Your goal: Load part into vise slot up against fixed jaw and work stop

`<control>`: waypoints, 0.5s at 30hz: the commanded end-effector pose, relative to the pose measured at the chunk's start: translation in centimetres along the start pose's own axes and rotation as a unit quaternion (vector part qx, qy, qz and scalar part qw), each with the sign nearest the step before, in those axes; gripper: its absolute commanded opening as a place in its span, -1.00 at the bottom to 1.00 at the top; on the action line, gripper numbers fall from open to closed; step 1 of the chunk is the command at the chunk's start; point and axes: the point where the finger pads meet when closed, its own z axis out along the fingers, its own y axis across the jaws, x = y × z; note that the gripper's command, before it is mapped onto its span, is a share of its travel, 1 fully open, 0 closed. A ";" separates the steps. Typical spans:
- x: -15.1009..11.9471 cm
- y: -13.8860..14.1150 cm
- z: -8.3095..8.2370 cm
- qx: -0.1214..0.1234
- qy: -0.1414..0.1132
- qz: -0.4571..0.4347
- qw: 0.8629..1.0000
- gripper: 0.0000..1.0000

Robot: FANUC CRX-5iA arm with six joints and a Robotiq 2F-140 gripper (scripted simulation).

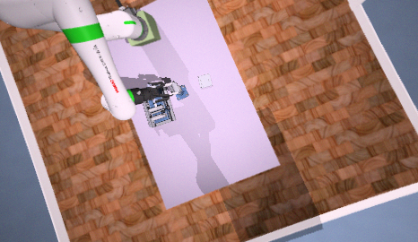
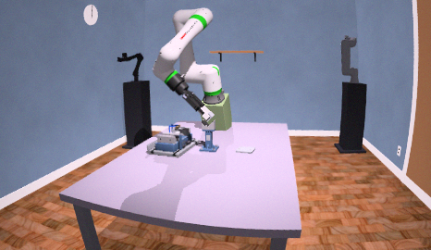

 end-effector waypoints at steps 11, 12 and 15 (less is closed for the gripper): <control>-0.2 0.0 -0.2 0.000 0.000 0.000 1.000 -1.00; -0.2 0.0 -0.2 0.000 0.000 0.000 1.000 -1.00; -0.2 0.0 -0.2 0.000 0.000 0.000 1.000 -1.00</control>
